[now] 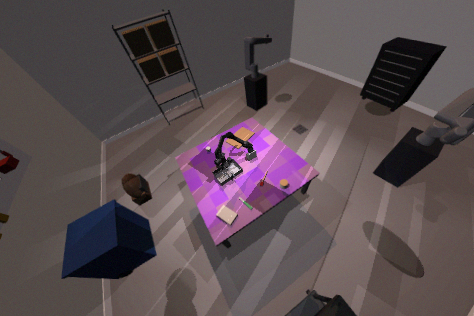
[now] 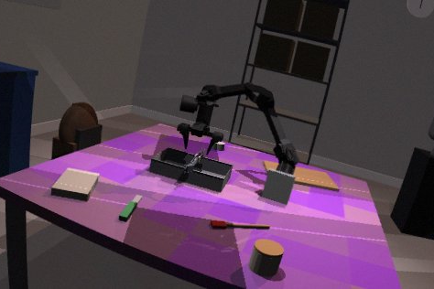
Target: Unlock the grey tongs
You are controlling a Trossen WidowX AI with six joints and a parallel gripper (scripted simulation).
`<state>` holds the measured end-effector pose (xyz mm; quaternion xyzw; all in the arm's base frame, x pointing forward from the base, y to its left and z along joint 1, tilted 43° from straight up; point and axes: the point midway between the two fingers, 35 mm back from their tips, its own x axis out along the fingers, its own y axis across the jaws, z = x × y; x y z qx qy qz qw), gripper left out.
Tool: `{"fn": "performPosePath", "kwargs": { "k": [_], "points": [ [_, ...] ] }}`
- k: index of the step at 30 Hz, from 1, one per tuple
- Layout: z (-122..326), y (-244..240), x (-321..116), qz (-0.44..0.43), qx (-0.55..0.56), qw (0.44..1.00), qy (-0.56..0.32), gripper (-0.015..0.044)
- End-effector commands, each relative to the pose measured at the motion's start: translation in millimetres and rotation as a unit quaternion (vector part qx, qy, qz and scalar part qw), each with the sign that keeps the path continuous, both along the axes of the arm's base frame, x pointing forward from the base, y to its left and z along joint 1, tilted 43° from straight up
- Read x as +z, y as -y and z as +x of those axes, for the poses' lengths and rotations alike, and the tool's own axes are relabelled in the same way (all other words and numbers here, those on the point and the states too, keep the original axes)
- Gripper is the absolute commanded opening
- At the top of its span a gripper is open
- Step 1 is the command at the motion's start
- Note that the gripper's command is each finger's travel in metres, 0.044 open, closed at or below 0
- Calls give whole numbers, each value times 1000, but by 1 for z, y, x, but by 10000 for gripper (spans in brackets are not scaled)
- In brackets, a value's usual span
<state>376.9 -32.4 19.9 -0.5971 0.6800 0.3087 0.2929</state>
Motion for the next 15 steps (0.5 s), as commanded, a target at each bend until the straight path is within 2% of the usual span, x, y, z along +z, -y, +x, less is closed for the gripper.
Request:
{"fn": "performPosePath", "kwargs": {
  "k": [1, 15],
  "points": [
    [0, 1, -2, -23, 3, 1000, -7, 440],
    [-7, 8, -5, -23, -3, 1000, -9, 440]
  ]
}}
